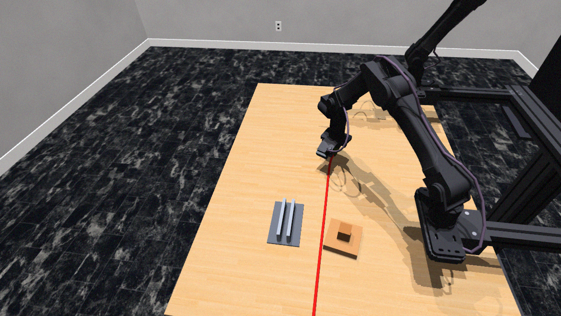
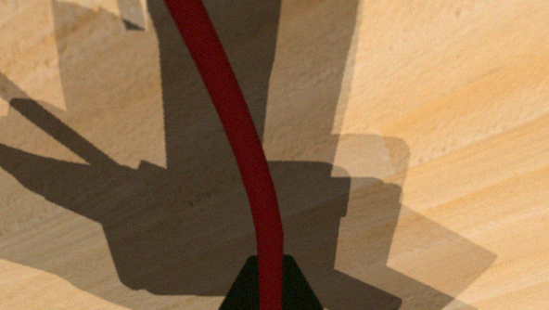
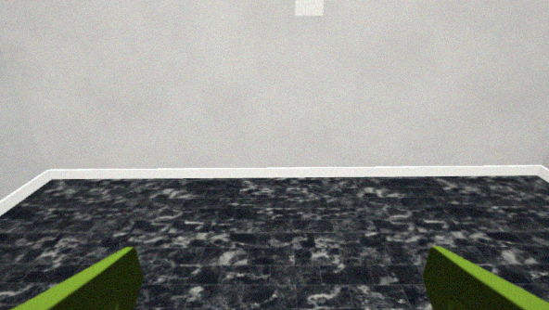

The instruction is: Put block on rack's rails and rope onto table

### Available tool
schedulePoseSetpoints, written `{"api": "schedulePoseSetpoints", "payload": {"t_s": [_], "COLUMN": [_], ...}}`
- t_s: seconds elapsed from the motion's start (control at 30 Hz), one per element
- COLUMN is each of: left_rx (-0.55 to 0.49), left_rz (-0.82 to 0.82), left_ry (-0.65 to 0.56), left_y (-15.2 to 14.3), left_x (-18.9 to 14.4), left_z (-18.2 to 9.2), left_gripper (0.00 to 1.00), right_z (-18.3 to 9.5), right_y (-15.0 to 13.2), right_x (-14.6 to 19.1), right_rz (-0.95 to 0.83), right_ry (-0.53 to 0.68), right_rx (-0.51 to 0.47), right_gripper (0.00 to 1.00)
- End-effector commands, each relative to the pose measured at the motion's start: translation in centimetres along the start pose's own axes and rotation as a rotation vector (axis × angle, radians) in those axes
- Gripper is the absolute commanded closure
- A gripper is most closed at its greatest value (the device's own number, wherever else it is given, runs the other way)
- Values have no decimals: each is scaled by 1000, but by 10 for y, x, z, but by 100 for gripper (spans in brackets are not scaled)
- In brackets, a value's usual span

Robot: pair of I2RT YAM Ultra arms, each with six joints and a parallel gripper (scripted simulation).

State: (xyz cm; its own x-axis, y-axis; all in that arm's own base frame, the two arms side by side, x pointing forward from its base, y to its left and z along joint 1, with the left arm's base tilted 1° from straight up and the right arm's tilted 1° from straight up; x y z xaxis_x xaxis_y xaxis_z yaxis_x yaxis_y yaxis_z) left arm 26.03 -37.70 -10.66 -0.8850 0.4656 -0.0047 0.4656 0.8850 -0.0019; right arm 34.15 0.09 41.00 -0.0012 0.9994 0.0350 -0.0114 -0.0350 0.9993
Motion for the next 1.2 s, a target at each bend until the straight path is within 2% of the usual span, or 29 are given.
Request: {"api": "schedulePoseSetpoints", "payload": {"t_s": [0.0,1.17], "left_rx": [14,17], "left_rz": [14,51], "left_ry": [-14,-15], "left_y": [-14,-39], "left_x": [-6,-15], "left_z": [-10,-9], "left_gripper": [91,91], "right_z": [-12,-12], "right_y": [37,37], "right_x": [5,5], "right_rz": [-6,-6], "right_ry": [21,21], "right_rx": [-101,-101], "right_gripper": [0,0]}}
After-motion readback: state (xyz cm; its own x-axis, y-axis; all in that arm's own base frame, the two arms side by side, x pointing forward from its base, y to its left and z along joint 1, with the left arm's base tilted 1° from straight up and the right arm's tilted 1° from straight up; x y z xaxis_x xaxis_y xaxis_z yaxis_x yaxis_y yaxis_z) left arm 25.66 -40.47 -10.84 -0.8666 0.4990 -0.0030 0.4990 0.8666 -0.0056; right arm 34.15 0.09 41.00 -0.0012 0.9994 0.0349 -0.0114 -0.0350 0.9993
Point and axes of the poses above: on each arm, the point where the finger pads meet when closed, its own z axis out along the fingers, its own x axis across the jaws, y = z × x, the point moved 4 cm from there along -z, back along the fingers, and after that the axes turned 2 degrees about z, right-handed, at the moved point
